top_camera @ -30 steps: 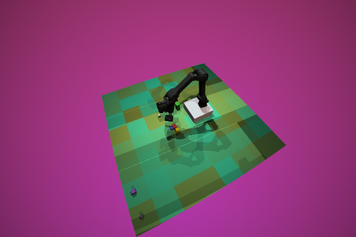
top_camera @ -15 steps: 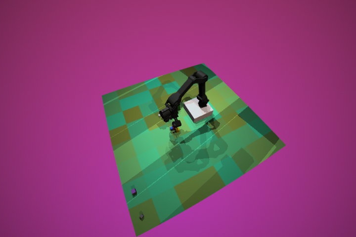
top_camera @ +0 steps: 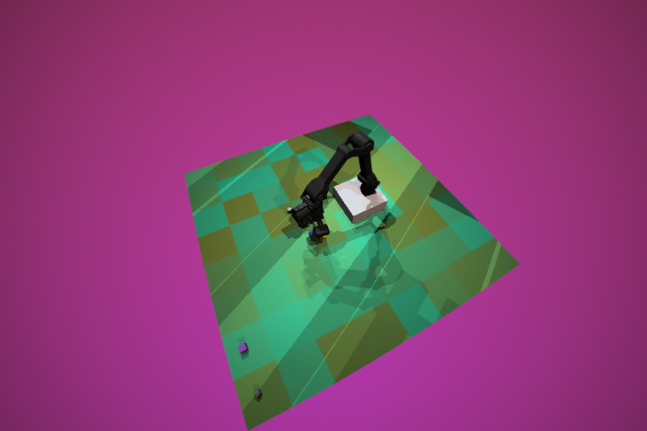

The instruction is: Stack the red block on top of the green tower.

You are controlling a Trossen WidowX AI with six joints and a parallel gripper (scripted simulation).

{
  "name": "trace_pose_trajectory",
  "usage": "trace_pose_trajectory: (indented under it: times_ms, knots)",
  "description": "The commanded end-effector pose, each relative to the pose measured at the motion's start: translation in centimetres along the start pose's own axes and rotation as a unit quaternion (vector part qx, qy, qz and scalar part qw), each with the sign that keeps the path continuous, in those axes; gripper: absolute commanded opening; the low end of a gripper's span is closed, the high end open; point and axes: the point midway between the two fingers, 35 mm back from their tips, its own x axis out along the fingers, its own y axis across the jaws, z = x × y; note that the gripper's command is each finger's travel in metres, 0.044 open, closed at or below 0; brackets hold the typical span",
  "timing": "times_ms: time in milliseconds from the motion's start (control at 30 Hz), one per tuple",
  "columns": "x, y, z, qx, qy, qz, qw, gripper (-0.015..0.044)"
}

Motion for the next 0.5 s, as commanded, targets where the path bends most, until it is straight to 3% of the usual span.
trace_pose_trajectory:
  times_ms: [0, 467]
  knots:
    - [0.7, 0.0, -0.2, -0.002, 0.004, 0.001, 1.000, 0.0440]
    - [3.0, 0.0, -0.2, -0.002, 0.004, 0.001, 1.000, 0.0440]
